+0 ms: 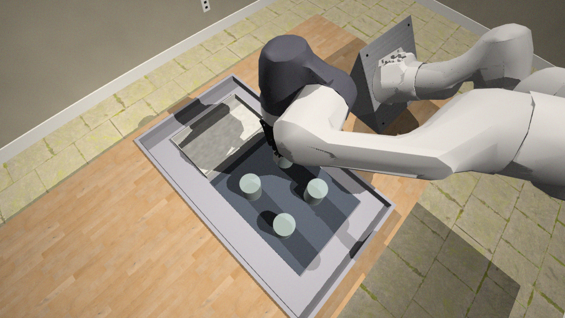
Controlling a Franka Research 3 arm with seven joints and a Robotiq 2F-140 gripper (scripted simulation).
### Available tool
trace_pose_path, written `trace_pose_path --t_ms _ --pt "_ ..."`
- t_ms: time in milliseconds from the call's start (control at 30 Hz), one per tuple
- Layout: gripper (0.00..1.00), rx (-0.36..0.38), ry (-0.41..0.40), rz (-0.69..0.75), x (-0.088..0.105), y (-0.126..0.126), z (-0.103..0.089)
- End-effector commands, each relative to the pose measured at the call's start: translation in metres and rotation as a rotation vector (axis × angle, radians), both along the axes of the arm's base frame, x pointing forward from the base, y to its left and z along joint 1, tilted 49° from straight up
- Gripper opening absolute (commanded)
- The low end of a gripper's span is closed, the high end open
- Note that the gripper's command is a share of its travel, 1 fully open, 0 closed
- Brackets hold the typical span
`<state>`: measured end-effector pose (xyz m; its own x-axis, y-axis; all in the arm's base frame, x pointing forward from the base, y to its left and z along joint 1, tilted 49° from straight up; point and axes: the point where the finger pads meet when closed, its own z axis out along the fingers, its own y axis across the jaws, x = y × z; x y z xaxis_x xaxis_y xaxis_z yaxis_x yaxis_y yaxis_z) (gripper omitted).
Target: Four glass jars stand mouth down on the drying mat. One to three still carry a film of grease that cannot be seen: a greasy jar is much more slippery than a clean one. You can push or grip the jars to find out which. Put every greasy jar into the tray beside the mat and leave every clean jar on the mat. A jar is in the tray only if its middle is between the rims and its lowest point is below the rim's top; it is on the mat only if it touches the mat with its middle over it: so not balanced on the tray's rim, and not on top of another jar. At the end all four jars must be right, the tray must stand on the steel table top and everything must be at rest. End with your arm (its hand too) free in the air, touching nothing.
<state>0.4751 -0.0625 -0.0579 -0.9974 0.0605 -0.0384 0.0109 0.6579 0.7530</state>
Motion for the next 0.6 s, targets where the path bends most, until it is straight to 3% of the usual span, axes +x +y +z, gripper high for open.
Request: trace_pose_path --t_ms 0,567 --pt "0.0 0.0 -0.002 0.001 -0.002 -0.0019 0.0009" --pt "0.0 0.0 -0.002 0.001 -0.0041 -0.003 0.0019"
